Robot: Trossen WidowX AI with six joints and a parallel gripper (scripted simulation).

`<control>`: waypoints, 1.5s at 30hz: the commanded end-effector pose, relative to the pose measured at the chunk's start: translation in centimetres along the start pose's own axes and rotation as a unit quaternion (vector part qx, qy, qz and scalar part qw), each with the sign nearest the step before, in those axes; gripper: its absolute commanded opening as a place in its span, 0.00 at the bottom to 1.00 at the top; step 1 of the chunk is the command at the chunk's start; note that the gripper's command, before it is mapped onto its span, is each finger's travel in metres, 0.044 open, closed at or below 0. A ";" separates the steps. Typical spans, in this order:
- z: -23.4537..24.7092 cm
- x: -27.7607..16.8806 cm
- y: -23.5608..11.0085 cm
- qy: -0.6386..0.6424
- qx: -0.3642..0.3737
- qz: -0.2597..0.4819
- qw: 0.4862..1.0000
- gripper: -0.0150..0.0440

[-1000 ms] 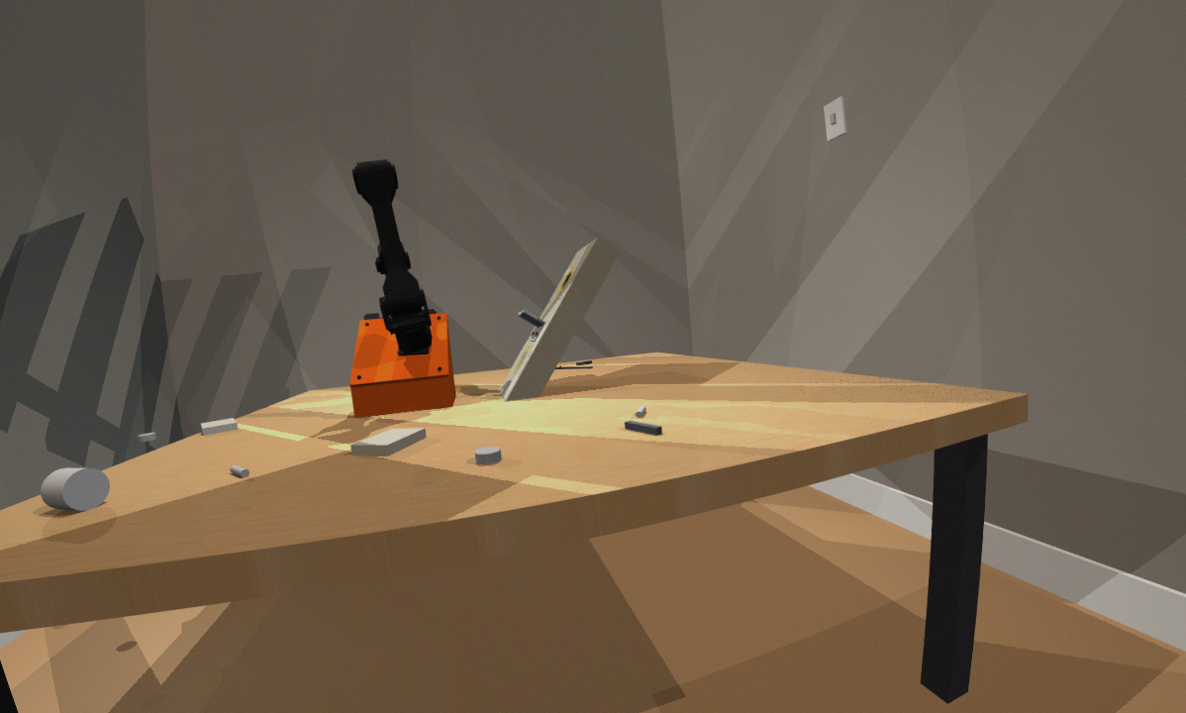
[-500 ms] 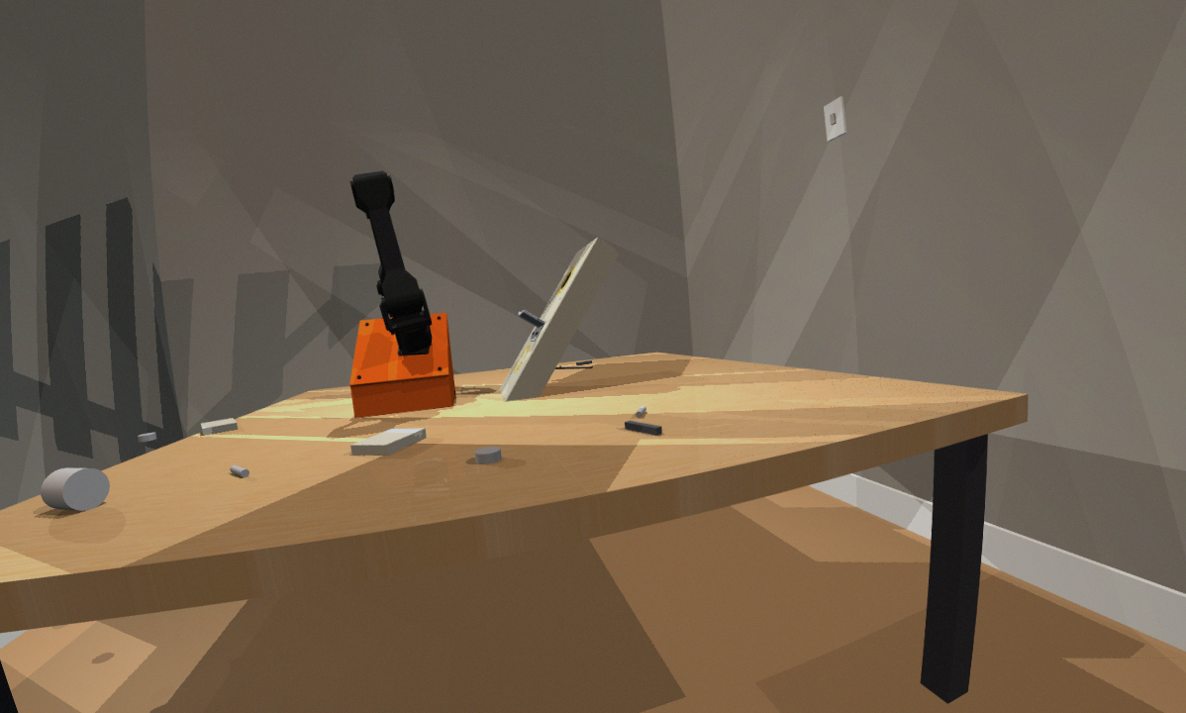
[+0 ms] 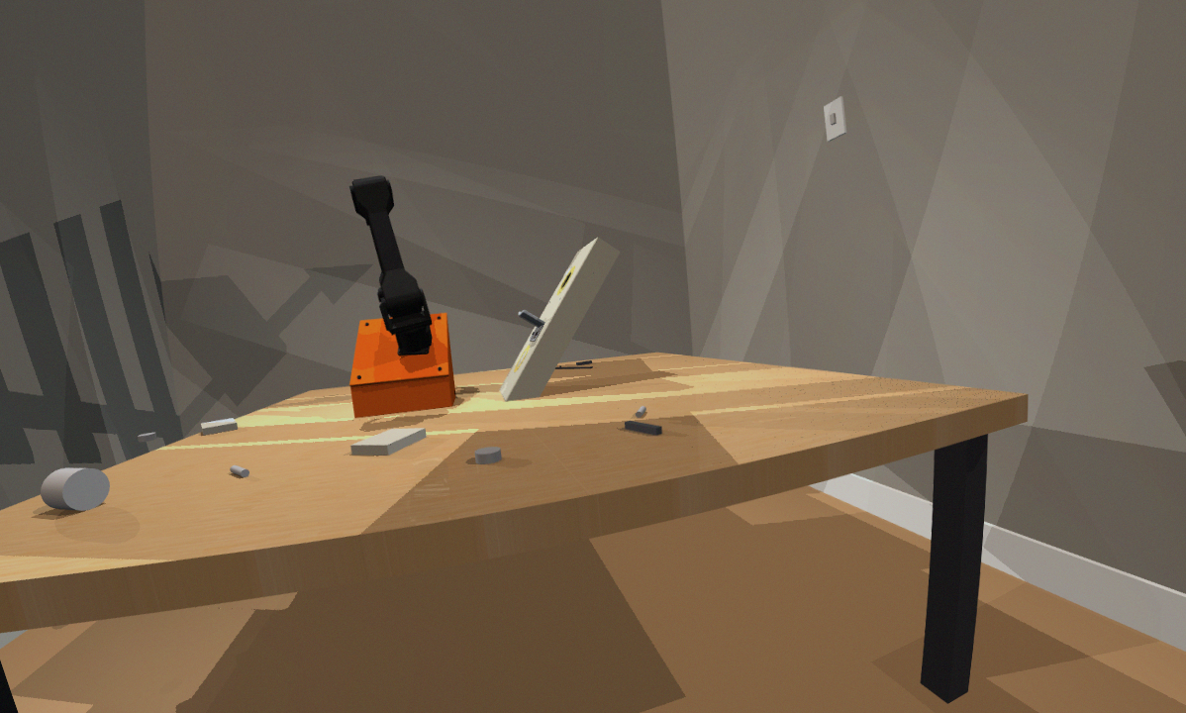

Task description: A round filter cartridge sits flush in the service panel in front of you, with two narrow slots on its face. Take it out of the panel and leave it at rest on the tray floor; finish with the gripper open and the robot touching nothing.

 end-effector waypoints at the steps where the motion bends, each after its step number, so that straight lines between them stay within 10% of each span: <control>1: 0.0 0.0 0.0 0.000 0.000 0.000 1.000 0.65; 9: 0.0 0.0 0.0 0.000 0.000 0.000 1.000 1.00; 20: 0.4 3.6 -6.1 0.000 0.000 -0.001 1.000 1.00; 45: 0.4 3.2 -4.8 0.002 0.003 -0.006 1.000 1.00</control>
Point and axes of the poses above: the point midway between the two fingers, 35 mm back from their tips, its own y axis out along the fingers, its own z axis across the jaws, x = y × z, the point moved 4 cm from there along -y, back along the fingers, and after that the axes turned 6 degrees about y, right-handed, at the moved point
